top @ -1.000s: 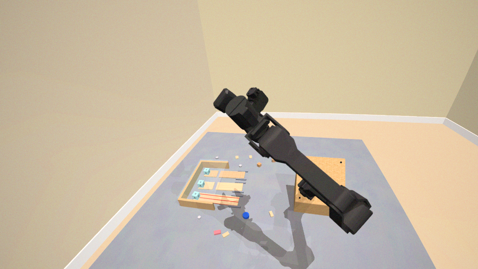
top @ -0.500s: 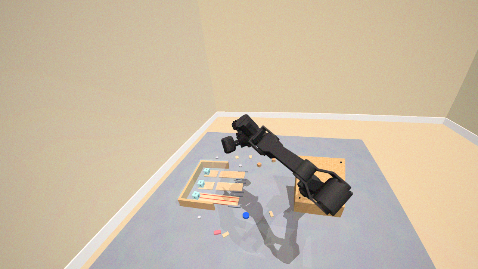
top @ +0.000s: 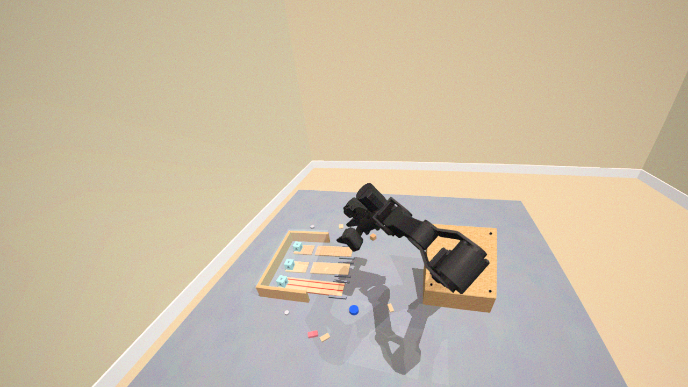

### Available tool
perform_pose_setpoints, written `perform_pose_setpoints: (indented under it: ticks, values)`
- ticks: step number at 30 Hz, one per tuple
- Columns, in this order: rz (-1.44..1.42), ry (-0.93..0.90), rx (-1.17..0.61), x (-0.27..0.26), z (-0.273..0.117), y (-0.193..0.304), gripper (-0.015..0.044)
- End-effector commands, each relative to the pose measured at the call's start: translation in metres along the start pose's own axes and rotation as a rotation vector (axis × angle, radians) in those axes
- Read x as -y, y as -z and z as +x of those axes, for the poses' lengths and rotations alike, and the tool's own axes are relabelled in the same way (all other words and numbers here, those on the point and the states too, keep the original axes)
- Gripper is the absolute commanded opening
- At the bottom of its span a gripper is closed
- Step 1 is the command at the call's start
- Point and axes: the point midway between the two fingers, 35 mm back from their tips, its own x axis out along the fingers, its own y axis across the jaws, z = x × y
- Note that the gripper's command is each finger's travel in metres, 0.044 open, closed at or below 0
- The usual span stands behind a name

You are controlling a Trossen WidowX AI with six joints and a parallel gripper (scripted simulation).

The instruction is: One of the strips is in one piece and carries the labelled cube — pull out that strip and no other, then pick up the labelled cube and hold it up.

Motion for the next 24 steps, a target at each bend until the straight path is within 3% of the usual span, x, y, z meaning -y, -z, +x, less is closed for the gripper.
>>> perform_pose_setpoints:
  ticks: [1, 6, 9, 21, 24]
  values:
    - [-0.012, -0.014, -0.009, 0.000, 0.001, 0.005, 0.0400]
    - [-0.012, -0.014, -0.009, 0.000, 0.001, 0.005, 0.0400]
    - [-0.018, -0.015, -0.082, -0.002, 0.013, 0.006, 0.0321]
    - [-0.118, -0.057, -0.688, -0.045, 0.088, 0.042, 0.0006]
    - [-0.150, -0.077, -0.839, -0.061, 0.097, 0.056, 0.0000]
